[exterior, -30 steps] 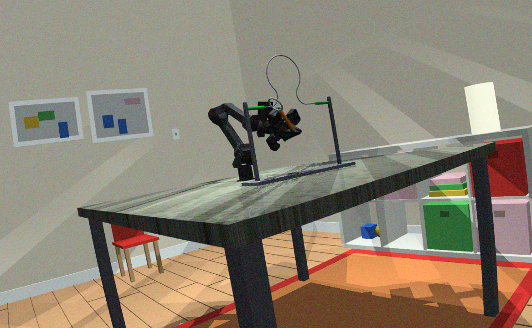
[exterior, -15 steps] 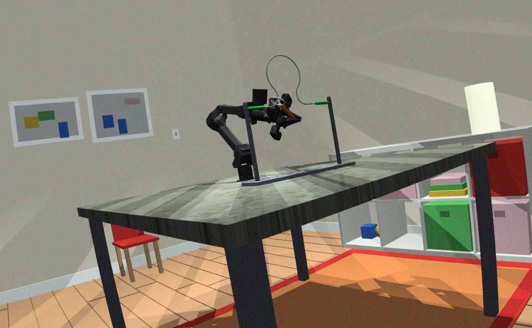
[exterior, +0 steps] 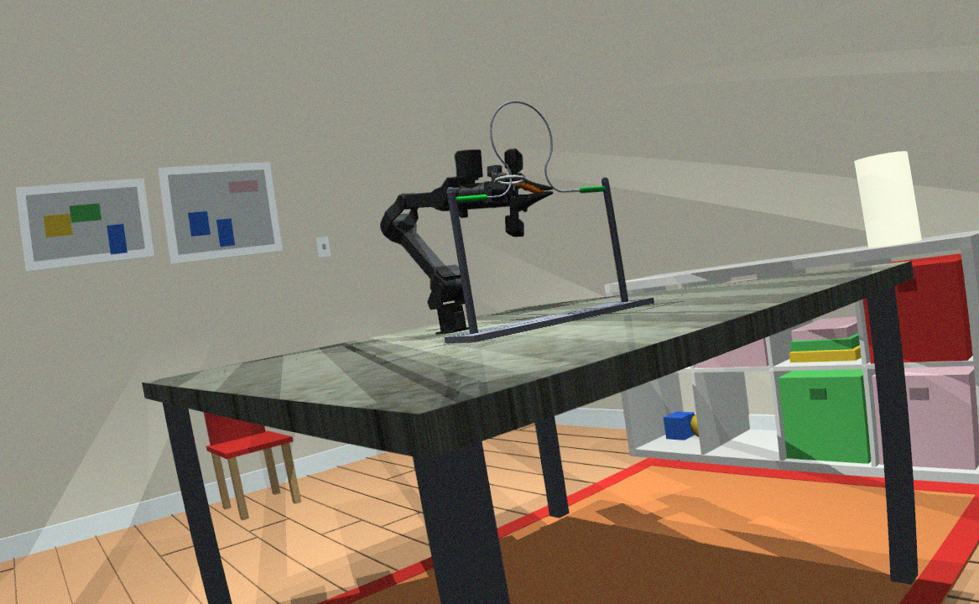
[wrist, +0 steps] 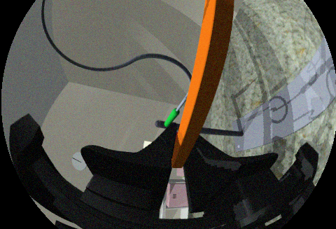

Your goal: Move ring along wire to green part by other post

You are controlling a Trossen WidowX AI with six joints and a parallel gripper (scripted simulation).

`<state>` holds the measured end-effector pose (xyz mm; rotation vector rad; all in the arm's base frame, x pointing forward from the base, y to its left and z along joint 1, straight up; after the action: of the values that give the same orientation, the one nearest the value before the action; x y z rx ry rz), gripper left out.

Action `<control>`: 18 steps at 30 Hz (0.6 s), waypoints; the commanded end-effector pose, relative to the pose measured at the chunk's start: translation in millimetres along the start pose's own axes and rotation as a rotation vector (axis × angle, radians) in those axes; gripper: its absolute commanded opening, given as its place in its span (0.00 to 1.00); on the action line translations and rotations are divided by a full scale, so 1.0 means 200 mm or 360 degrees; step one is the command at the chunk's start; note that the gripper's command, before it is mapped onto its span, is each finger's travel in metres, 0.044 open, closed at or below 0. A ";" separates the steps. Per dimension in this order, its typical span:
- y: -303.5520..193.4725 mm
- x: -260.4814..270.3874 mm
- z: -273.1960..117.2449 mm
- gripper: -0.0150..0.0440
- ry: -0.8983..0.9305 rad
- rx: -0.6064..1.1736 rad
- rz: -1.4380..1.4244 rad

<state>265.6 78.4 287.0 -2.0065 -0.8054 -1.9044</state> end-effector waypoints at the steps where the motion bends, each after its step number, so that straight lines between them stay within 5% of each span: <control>1: 0.00 0.07 -0.01 0.00 0.0090 0.0007 0.0094; 18: 0.08 0.35 -0.07 0.00 0.0471 0.0001 0.0583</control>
<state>264.0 74.1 350.8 -1.7171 -0.3755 -1.9148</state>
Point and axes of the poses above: the point midway between the two fingers, 35 mm back from their tips, its own z axis out along the fingers, its own x axis across the jaws, y = z × x, the point moved 1 cm from there along -z, back along the fingers, and after that the axes turned 3 degrees about -z, right-handed, at the moved point
